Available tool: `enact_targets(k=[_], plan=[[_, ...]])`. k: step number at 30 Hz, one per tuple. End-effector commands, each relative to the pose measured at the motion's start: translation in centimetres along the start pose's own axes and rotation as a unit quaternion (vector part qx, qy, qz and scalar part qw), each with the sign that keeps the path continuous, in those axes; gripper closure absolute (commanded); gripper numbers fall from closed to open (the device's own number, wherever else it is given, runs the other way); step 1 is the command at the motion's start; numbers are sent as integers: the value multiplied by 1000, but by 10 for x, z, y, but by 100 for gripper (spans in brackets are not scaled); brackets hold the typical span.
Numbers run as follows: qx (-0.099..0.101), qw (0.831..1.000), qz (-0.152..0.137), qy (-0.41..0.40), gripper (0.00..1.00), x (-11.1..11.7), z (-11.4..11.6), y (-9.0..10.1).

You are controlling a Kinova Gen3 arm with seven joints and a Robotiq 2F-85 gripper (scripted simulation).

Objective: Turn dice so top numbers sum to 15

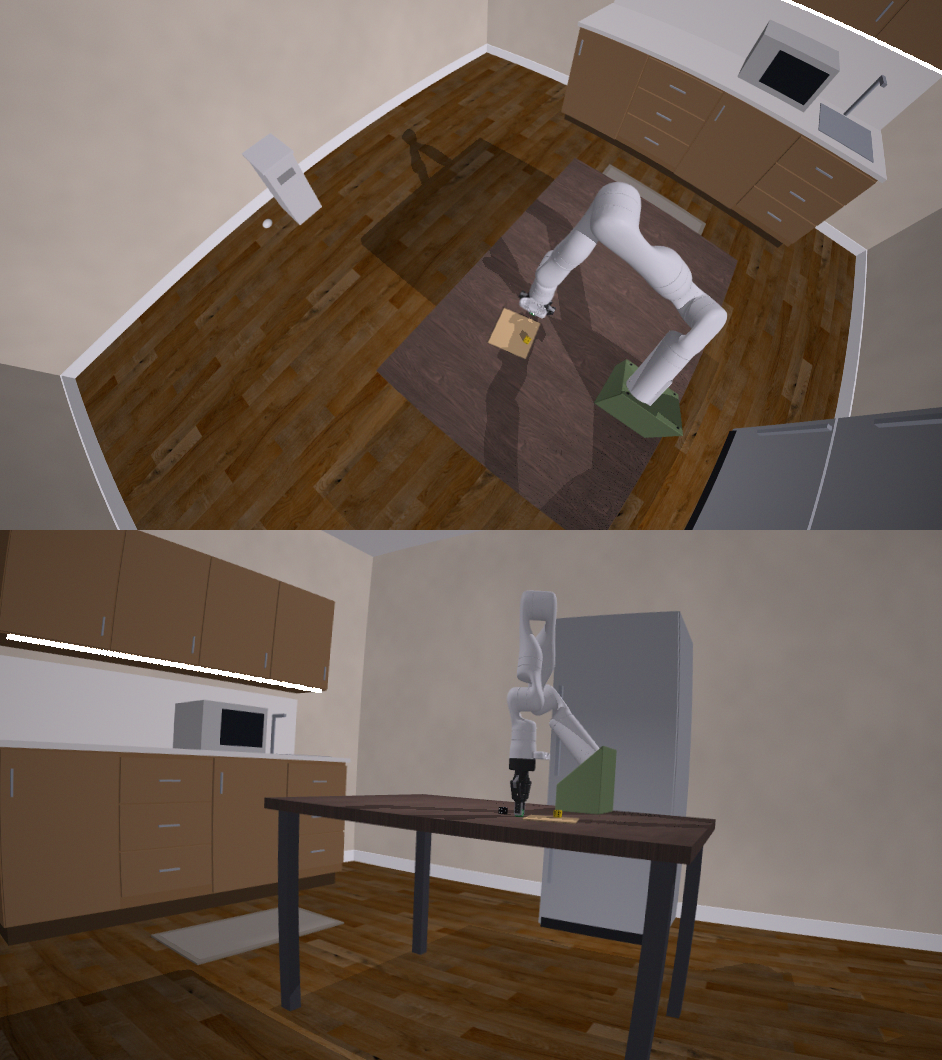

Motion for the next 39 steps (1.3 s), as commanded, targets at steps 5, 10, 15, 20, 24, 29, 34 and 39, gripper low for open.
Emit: enact_targets(k=[5,10,15,20,24,29,34,39], plan=[[-1,1000,0,0,85,0,0,0],[-1,1000,0,0,85,0,0,5],[-1,1000,0,0,85,0,0,18],[-1,1000,0,0,85,0,0,54],[-1,1000,0,0,85,0,0,81],[-1,1000,0,0,85,0,0,97],[-1,1000,0,0,85,0,0,100],[-1,1000,0,0,85,0,0,100]])
Point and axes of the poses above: the point where the finger pads meet when closed, its own y axis back along the fingers, its own z axis across the jaws, x = y × z, the point moved 10 cm from there along y, back along the fingers, and after that the axes turned 4 degrees about y, right-handed, at the moved point
